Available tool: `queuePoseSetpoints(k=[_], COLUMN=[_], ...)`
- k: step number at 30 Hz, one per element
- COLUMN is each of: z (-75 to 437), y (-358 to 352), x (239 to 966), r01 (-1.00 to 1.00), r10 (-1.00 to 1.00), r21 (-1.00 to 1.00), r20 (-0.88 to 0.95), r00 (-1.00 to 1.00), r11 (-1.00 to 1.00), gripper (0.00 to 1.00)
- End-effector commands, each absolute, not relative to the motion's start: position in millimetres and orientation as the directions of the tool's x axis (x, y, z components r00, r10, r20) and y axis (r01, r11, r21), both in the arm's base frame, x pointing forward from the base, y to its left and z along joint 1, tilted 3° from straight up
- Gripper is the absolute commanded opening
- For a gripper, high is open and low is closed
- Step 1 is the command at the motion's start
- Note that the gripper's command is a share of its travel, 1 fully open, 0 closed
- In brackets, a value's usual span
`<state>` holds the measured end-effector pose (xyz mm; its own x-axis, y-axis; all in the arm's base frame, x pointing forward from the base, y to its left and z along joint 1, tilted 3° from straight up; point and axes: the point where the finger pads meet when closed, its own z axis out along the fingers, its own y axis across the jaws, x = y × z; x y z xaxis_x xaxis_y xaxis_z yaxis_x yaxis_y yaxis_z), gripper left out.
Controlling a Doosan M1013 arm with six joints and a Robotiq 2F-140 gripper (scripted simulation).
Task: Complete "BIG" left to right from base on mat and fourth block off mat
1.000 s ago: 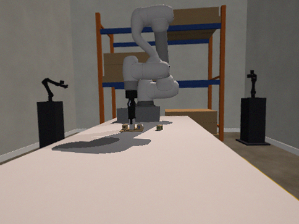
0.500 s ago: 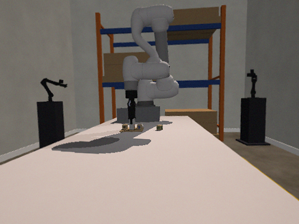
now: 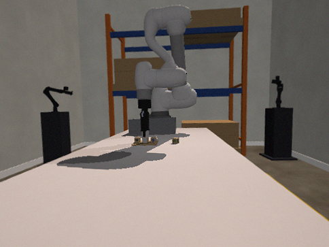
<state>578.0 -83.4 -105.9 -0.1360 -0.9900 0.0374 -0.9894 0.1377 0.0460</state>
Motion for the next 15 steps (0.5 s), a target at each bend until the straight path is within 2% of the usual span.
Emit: queuePoseSetpoints(k=[1, 15], z=[-106, -84], y=[-83, -83], x=[578, 579], r01=[-0.989, -0.989], r10=[-0.99, -0.99], r21=[0.046, 0.046], r20=[0.037, 0.037], r00=[-0.136, -0.136], r11=[0.138, 0.138], gripper=[0.28, 0.28])
